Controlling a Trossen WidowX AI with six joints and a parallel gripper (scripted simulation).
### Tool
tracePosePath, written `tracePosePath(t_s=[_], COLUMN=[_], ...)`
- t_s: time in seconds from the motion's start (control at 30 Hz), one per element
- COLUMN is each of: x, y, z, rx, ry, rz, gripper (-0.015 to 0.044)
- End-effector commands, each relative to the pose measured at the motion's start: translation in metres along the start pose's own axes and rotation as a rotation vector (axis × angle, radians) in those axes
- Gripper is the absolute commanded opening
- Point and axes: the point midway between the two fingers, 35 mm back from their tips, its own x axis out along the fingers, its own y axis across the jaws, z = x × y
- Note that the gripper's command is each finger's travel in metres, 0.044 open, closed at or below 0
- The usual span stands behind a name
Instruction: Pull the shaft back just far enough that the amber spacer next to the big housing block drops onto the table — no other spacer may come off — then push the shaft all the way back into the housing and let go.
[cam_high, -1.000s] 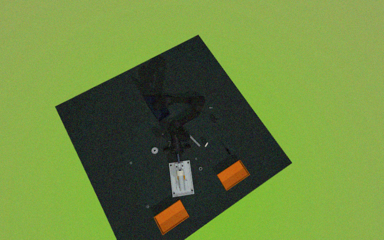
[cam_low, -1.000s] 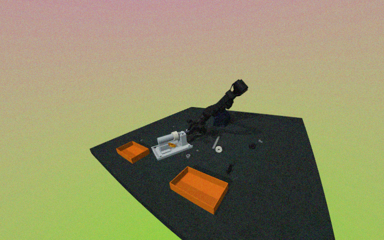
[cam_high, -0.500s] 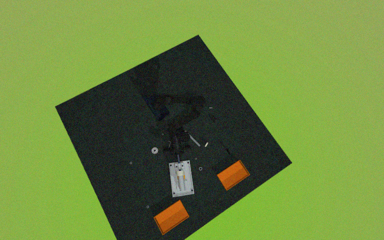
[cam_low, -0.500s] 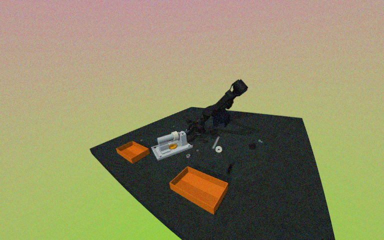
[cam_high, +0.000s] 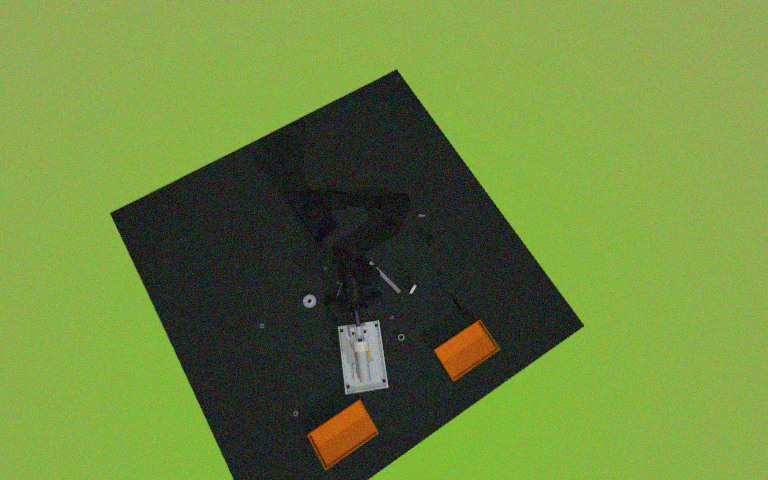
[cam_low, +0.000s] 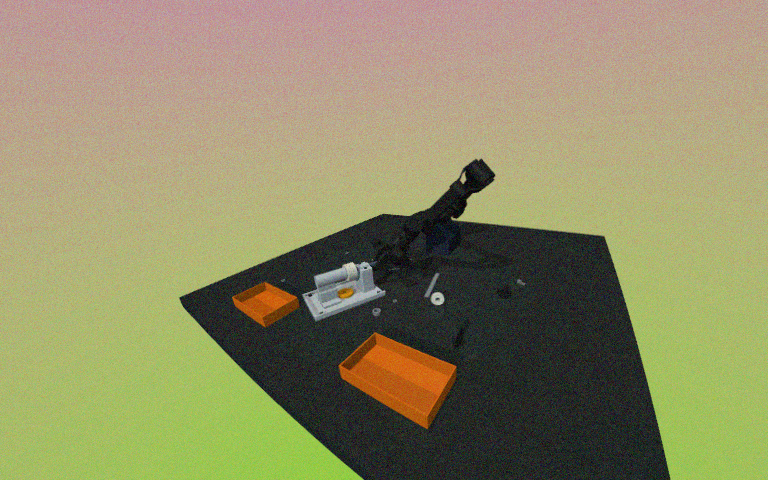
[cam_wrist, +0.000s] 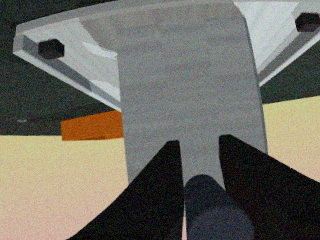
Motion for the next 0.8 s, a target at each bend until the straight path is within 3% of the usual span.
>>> tracePosePath(t_s=[0.0,0.77], x=[0.0017,0.007], y=[-0.0003,-0.0006], z=[-0.0014,-0.0049], rx=[-0.003,-0.003], ry=[0.002,0.003], rz=[0.0,0.0], gripper=[0.0,0.0])
